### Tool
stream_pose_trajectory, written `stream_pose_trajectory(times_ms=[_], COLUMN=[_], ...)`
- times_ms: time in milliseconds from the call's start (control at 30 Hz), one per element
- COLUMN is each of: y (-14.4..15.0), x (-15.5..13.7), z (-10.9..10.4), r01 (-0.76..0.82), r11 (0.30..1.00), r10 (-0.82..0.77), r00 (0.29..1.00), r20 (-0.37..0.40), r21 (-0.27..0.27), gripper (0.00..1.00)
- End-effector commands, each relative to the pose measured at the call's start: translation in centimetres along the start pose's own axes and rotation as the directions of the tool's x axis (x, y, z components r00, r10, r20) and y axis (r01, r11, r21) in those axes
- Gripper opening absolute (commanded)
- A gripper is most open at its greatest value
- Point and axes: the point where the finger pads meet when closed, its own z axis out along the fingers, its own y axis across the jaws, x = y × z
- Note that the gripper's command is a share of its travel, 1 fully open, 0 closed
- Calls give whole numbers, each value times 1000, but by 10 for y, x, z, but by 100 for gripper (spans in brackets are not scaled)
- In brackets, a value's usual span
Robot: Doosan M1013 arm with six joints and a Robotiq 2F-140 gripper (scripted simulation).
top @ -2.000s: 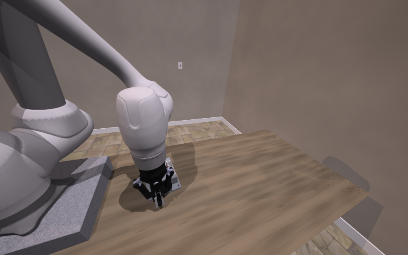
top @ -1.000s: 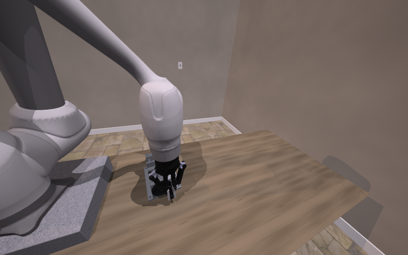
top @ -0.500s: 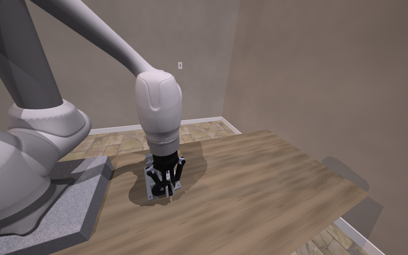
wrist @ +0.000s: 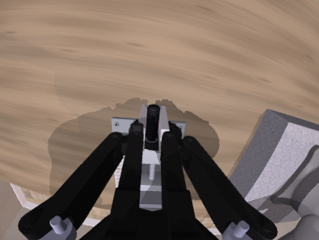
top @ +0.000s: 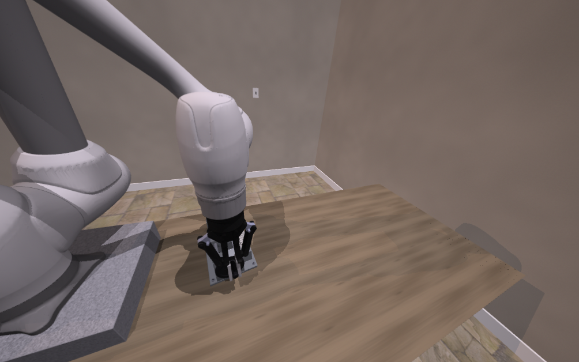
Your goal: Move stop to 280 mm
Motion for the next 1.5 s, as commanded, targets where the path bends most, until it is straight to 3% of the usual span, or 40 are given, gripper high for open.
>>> stream_pose_trajectory(times_ms=[0, 533, 1467], y=[9, 34, 21], x=[0, 0, 0], z=[0, 23, 51], r01=[1, 1, 1], r11=[1000, 1000, 1000], r10=[-1, -1, -1], r00=[1000, 1000, 1000], r20=[0, 0, 0], r21=[-2, -2, -2], gripper=[4, 4, 4])
